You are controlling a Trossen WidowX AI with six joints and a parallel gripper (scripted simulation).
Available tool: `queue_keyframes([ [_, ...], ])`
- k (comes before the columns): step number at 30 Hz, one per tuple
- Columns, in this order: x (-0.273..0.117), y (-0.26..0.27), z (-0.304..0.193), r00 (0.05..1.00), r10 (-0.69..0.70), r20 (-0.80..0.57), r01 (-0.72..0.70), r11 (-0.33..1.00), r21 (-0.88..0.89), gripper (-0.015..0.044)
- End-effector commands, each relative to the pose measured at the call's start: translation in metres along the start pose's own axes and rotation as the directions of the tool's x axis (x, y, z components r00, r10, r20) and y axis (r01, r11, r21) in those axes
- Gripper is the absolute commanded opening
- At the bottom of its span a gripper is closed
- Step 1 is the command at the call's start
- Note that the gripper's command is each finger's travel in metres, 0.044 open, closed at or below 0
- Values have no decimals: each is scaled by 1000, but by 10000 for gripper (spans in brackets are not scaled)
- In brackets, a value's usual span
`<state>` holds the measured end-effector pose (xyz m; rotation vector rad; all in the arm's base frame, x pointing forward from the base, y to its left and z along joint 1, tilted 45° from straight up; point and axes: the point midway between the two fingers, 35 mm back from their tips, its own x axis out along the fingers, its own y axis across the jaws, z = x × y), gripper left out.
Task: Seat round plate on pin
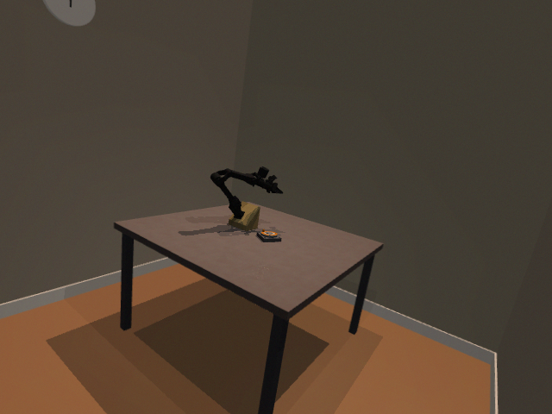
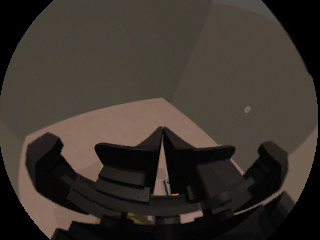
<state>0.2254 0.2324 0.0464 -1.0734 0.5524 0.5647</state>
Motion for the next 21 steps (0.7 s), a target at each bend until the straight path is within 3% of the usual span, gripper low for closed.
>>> queue_keyframes([
  [1, 25, -27, -60, 940, 27, -341, 59, 969, 241, 0],
  [3, 29, -40, -94, 857, 60, -512, 144, 926, 350, 0],
  [6, 28, -49, -117, 783, 87, -616, 219, 888, 405, 0],
  [11, 2, -79, -190, 434, 211, -876, 534, 723, 439, 0],
  [15, -10, -87, -207, 328, 247, -912, 613, 679, 404, 0],
  [21, -13, -88, -209, 318, 250, -914, 620, 675, 400, 0],
])
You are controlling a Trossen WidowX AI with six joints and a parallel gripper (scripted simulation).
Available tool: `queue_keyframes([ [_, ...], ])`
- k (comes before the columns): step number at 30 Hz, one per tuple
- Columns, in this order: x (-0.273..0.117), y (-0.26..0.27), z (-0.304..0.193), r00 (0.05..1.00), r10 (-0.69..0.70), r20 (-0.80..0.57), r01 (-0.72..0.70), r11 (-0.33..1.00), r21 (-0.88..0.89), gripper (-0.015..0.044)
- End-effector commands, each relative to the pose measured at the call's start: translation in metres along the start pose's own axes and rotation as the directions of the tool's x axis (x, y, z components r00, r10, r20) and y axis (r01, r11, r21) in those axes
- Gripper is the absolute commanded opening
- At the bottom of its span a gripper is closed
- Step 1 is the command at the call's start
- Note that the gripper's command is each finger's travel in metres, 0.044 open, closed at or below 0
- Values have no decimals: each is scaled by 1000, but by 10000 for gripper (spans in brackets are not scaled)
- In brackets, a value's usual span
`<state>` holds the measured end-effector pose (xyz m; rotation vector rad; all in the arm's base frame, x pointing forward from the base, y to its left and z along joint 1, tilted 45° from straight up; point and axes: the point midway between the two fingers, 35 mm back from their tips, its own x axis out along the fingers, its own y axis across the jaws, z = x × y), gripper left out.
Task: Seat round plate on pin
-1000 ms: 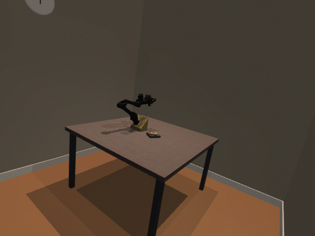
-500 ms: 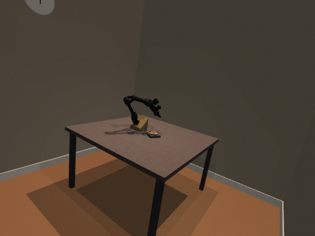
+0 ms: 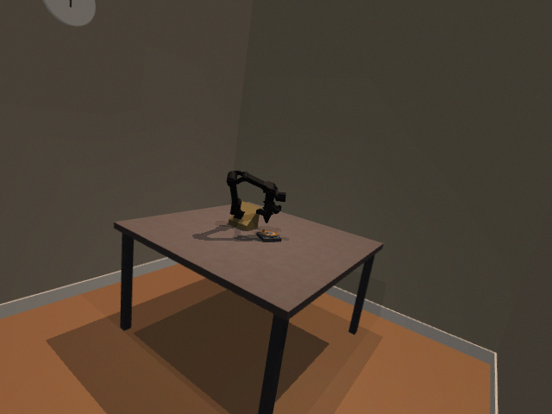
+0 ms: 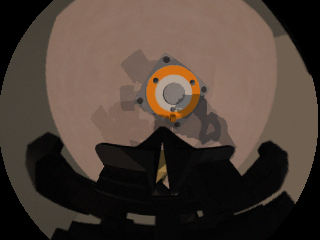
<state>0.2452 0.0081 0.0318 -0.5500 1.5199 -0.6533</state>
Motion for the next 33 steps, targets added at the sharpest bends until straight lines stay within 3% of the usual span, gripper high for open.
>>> queue_keyframes([
  [1, 0, -3, 0, 1000, -8, -8, 8, 1000, 13, 0],
  [12, 47, -5, -1, 1000, -10, -8, 10, 1000, 14, 0],
  [33, 48, -27, -6, 1000, -11, -8, 11, 1000, 13, 0],
])
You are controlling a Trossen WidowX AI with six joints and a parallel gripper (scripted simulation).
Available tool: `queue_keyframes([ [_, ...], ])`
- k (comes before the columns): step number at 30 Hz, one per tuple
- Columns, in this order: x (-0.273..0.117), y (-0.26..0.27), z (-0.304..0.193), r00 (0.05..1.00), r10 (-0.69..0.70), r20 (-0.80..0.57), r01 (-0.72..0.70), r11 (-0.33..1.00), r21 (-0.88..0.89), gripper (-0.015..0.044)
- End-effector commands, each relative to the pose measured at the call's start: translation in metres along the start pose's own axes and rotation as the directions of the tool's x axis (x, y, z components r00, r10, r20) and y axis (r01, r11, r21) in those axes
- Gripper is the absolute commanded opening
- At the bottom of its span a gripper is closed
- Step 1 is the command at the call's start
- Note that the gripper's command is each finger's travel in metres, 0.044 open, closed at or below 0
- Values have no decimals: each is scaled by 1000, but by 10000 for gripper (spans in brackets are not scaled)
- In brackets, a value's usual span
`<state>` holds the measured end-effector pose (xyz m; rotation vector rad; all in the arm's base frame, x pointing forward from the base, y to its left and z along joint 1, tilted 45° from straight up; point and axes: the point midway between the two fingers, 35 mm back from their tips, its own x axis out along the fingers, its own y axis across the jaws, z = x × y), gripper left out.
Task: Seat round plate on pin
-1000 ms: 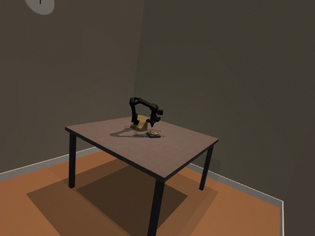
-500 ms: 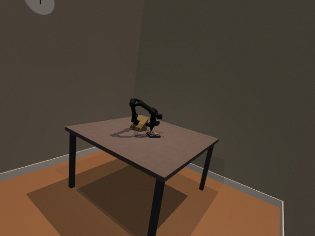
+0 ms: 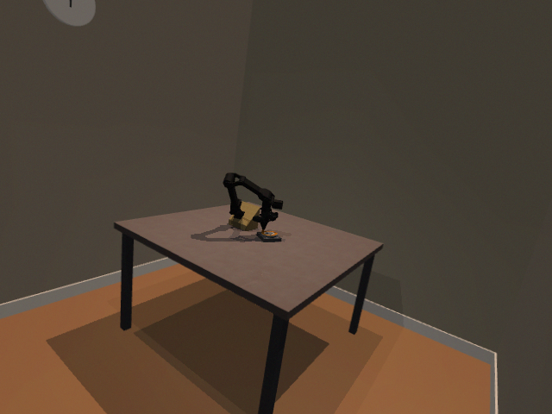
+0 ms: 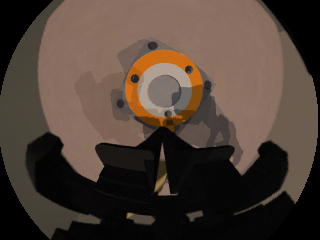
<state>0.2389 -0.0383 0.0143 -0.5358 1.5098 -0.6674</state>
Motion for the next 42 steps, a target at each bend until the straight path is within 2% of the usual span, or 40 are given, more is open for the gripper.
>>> queue_keyframes([
  [1, 3, -7, -3, 1000, -11, -10, 11, 1000, -6, 0],
  [42, 0, -49, 33, 1000, -13, -9, 12, 1000, -5, 0],
])
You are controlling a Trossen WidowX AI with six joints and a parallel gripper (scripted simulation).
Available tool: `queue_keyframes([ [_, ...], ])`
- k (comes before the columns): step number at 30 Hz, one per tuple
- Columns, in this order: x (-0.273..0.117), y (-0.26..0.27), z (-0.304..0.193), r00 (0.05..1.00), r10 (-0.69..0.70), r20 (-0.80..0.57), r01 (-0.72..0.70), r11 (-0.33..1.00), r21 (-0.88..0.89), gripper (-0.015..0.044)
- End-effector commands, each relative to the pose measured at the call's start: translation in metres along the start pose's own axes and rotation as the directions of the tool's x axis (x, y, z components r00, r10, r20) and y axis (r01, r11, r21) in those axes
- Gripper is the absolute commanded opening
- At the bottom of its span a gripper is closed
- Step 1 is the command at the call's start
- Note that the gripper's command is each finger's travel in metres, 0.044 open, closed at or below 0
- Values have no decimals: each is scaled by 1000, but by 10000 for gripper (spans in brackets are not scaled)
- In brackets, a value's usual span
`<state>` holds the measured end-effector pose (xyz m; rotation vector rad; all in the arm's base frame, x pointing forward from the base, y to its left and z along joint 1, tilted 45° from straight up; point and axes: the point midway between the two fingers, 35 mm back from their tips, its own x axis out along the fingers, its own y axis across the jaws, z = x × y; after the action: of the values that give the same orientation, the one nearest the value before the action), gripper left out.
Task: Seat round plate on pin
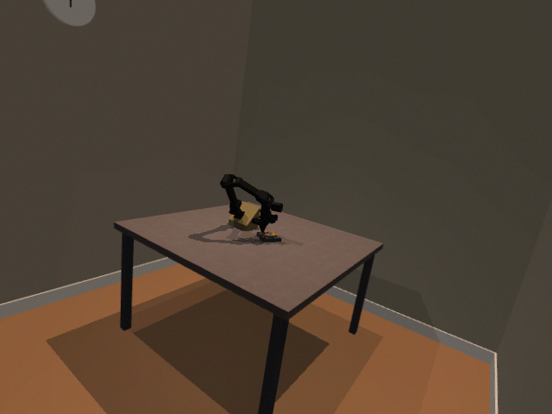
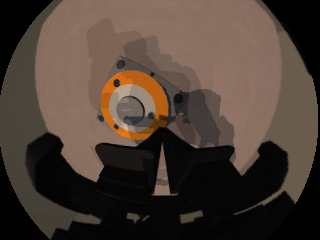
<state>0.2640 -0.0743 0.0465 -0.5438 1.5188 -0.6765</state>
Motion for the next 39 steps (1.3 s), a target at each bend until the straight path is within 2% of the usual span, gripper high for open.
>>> queue_keyframes([
  [1, -1, -3, 6, 1000, -2, 1, 2, 1000, -2, 0],
  [39, -5, 1, 49, 1000, -2, 3, 2, 1000, 0, 0],
])
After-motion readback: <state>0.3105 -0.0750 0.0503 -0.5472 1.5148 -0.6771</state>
